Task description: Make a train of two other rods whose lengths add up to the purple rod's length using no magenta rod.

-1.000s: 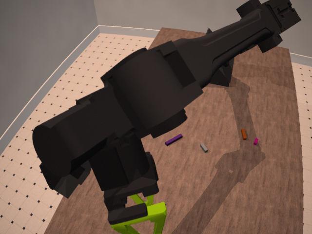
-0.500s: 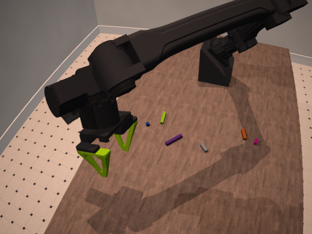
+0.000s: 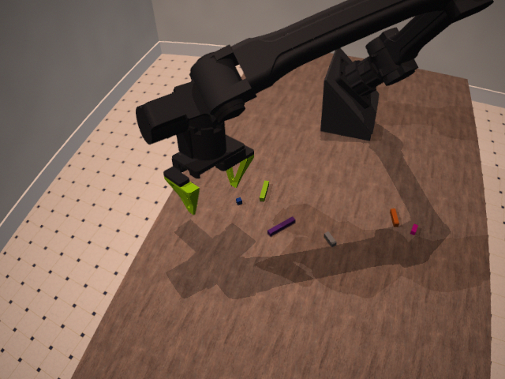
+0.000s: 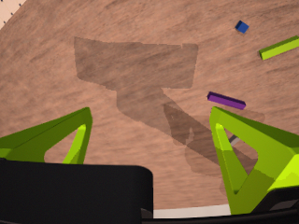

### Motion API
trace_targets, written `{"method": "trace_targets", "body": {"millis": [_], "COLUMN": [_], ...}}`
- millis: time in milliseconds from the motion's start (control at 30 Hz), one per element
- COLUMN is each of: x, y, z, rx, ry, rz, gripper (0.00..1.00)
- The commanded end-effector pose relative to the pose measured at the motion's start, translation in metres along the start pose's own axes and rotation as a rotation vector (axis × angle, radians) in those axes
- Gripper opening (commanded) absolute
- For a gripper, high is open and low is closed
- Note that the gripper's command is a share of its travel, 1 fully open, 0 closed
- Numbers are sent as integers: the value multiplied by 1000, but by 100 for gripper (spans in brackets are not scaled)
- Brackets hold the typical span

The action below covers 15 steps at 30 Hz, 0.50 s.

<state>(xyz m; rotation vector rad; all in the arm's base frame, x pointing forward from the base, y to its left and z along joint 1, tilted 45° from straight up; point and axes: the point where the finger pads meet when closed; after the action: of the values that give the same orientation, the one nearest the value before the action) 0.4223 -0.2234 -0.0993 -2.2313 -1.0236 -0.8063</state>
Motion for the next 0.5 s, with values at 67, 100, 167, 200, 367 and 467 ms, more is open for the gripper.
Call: {"method": "trace_targets", "body": {"millis": [67, 100, 167, 200, 367, 467], "x": [-22, -28, -39, -44, -56, -56], "y": [-34, -50, -77, -88, -126, -135], "z": [-9, -5, 2, 5, 13, 16], "rx": [-22, -9, 14, 24, 55, 67], "ry": [-30, -44, -68, -78, -111, -120], "rz": [130, 162, 218, 241, 314, 323], "gripper": [100, 100, 100, 100, 100, 100]}}
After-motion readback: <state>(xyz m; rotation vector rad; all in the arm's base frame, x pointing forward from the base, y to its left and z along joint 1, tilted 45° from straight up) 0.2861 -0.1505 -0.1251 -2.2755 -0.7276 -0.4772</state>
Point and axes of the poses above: the point where the finger pads meet when closed, its own z axis out along the fingers, its own y axis across the jaws, x = y × z, and after that the axes turned 1 degree about z, right-handed
